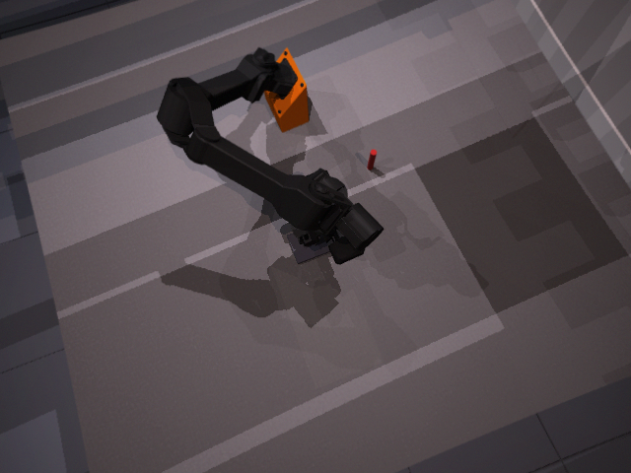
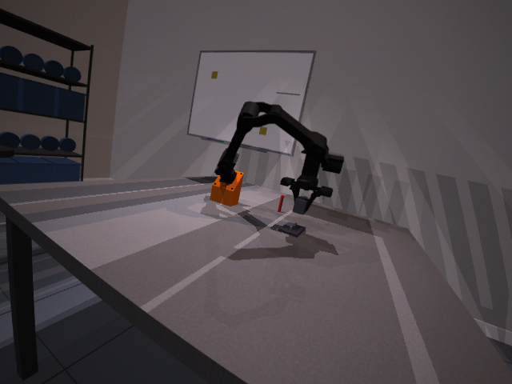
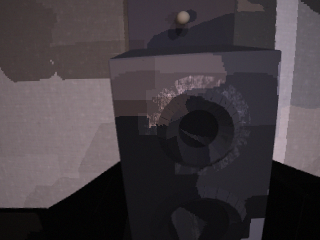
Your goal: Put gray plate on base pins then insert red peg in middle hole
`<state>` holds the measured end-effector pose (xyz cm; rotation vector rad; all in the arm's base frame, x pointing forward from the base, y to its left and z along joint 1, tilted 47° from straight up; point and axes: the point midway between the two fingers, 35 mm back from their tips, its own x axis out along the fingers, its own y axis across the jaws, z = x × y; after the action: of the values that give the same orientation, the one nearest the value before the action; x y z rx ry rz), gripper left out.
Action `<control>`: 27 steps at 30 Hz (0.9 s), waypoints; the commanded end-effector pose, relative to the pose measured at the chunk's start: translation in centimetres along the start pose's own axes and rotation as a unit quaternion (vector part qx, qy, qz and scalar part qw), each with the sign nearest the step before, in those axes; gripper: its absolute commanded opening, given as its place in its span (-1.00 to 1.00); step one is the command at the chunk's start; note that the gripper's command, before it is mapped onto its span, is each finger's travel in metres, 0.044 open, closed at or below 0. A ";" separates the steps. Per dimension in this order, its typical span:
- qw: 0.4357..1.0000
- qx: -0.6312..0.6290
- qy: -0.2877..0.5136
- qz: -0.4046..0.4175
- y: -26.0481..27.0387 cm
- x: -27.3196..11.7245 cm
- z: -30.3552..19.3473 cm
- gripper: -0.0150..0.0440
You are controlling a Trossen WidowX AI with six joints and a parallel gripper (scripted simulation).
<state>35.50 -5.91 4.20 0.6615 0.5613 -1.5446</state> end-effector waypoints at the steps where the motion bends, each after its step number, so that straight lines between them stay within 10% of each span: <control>1: 1.000 0.007 -0.005 0.000 -0.2 0.6 1.1 -0.49; 27: 1.000 0.024 -0.011 -0.002 -0.6 1.7 3.2 -0.49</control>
<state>34.52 -9.26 5.22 0.6855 0.5121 -1.5726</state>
